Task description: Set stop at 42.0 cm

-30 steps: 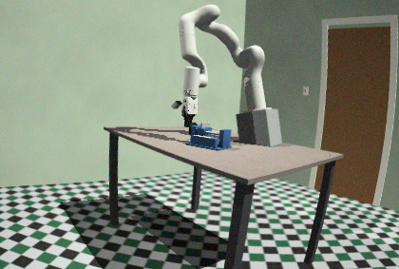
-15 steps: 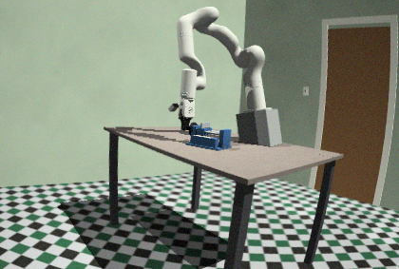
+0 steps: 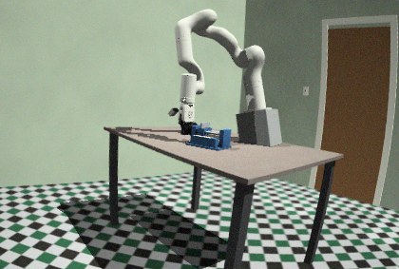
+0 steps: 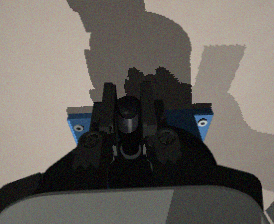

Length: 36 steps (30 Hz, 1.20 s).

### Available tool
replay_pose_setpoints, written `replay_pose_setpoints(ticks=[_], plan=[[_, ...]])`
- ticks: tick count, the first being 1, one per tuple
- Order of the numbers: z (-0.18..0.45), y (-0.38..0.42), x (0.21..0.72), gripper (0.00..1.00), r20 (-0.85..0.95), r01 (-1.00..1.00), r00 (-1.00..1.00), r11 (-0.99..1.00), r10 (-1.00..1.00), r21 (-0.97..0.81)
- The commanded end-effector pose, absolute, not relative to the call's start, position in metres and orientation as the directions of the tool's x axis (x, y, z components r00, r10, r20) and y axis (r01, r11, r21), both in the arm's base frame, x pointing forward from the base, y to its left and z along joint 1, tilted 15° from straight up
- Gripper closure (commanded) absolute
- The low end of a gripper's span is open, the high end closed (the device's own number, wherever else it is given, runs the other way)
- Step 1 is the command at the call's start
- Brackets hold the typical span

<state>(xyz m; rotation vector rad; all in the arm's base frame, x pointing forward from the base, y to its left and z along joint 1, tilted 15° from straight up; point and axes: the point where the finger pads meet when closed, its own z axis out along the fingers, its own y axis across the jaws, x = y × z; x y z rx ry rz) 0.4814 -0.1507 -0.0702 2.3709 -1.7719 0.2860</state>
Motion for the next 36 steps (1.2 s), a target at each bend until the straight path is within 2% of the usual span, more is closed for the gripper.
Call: replay_pose_setpoints(ticks=[1,23,36], plan=[[-0.074,-0.153,0.479,0.94,0.253,-0.959,0.276,-0.281,-0.927,0.016],[-0.081,-0.162,0.454,0.94,0.253,-0.959,0.276,-0.281,-0.927,0.016],[-0.060,-0.162,0.434,0.94,0.253,-0.959,0.276,-0.281,-0.927,0.016]])
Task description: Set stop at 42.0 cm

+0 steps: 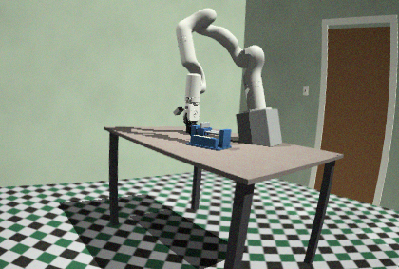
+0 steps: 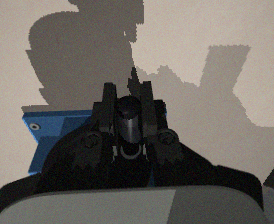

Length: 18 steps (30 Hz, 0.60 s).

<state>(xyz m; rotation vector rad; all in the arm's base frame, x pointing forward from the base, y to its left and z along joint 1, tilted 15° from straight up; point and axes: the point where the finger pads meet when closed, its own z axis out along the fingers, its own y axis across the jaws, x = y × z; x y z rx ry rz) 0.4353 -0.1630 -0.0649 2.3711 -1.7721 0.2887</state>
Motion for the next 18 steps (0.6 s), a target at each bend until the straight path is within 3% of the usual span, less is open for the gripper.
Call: replay_pose_setpoints(ticks=[1,18], plan=[[-0.058,-0.162,0.433,0.94,0.253,-0.959,0.276,-0.281,-0.927,0.016],[-0.042,-0.157,0.435,0.94,0.253,-0.959,0.276,-0.281,-0.927,0.016]])
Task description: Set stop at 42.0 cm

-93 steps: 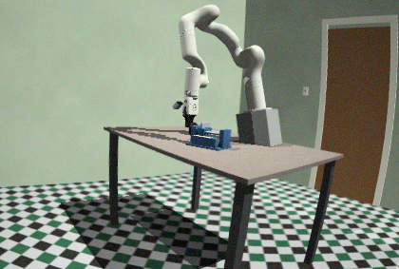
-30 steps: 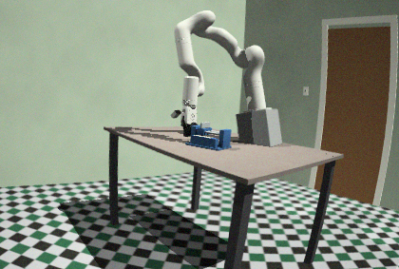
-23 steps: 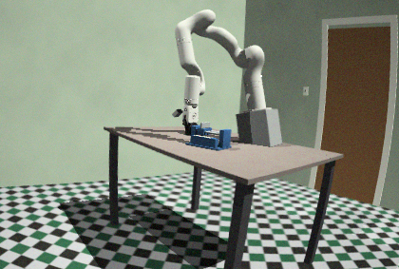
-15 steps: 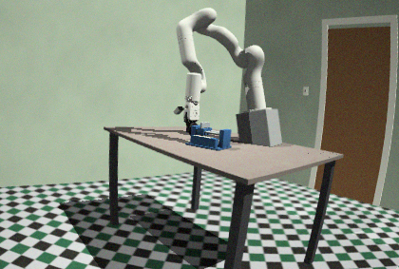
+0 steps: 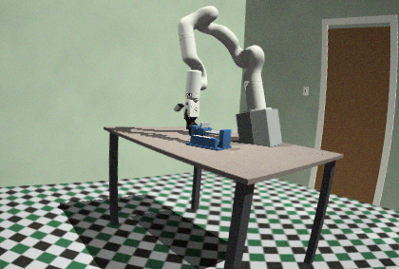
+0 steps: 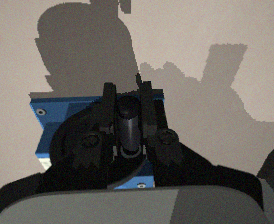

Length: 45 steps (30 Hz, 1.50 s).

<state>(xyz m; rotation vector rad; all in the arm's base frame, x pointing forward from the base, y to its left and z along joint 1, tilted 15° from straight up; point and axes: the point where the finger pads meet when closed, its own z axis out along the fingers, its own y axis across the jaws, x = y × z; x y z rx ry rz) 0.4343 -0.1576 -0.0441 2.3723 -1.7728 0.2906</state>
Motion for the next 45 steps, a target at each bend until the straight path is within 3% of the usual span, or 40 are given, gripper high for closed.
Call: replay_pose_setpoints(ticks=[1,45], plan=[[-0.0419,-0.1569,0.4356,0.94,0.253,-0.959,0.276,-0.281,-0.927,0.016],[-0.0370,-0.1546,0.4388,0.94,0.253,-0.959,0.276,-0.281,-0.927,0.016]])
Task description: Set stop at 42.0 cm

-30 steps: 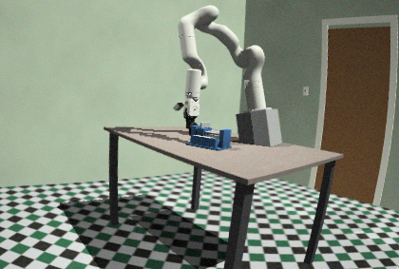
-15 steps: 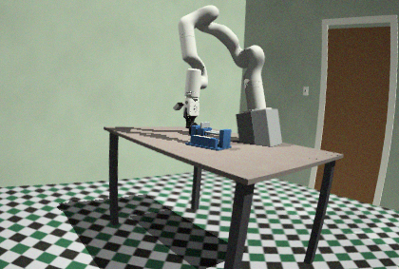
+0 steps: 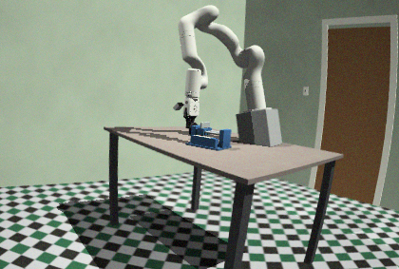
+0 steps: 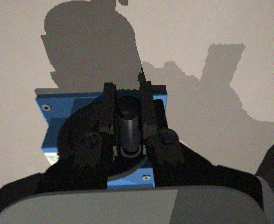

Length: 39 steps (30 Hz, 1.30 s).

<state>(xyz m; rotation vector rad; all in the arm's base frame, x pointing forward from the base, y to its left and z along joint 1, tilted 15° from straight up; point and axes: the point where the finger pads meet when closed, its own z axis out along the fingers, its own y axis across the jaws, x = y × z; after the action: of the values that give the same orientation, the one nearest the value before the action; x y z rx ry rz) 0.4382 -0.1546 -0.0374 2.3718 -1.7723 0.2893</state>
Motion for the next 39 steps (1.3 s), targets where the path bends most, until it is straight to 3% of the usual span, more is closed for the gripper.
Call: replay_pose_setpoints(ticks=[1,5,6,39], plan=[[-0.0370,-0.1546,0.4388,0.94,0.253,-0.959,0.276,-0.281,-0.927,0.016],[-0.0370,-0.1546,0.4388,0.94,0.253,-0.959,0.276,-0.281,-0.927,0.016],[-0.0370,-0.1546,0.4388,0.43,0.253,-0.959,0.276,-0.281,-0.927,0.016],[-0.0307,-0.1530,0.4384,0.43,0.253,-0.959,0.276,-0.281,-0.927,0.016]])
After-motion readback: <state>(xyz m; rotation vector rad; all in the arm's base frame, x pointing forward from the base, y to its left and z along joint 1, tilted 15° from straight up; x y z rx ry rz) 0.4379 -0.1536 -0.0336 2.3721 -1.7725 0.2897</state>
